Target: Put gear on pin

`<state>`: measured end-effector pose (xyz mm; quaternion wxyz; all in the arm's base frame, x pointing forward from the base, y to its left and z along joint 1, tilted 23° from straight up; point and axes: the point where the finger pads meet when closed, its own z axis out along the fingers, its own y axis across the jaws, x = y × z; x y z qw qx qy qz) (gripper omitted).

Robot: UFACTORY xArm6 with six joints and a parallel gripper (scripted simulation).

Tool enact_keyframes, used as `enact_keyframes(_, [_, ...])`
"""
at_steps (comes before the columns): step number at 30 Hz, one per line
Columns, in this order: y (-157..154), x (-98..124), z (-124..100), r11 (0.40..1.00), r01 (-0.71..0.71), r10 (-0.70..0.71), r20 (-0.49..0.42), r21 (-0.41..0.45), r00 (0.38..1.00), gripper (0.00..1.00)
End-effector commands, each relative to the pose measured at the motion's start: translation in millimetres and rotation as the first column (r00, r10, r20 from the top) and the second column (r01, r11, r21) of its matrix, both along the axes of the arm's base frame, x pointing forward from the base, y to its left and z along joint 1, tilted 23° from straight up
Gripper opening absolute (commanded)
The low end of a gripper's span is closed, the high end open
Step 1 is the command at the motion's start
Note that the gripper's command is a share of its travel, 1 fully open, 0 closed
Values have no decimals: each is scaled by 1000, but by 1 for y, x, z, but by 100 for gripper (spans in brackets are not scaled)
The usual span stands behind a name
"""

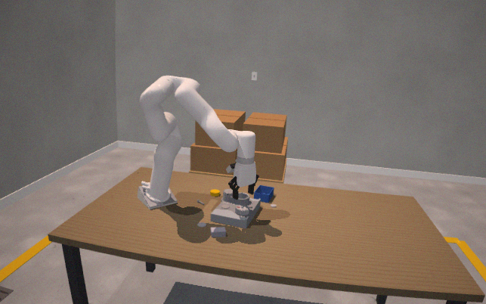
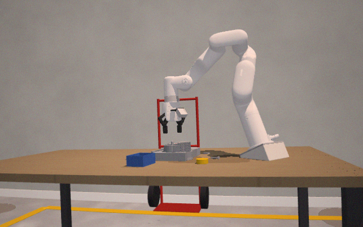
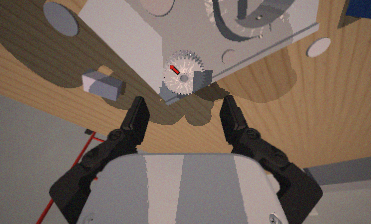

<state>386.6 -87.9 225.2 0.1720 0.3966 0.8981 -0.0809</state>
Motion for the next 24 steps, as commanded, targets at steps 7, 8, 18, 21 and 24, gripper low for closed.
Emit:
enact_keyframes(7, [0, 0, 2, 849, 498, -521, 124, 180, 844, 100])
enact_keyframes(8, [0, 0, 2, 822, 533, -562, 128, 201, 817, 100])
enact_keyframes(18, [-1, -1, 2, 489, 783, -867, 117, 384, 484, 100])
enact_keyframes(21, [-1, -1, 3, 357, 825, -931, 95, 438, 353, 100])
enact_keyframes(24, [-1, -1, 3, 220, 846, -974, 64, 485, 216, 100])
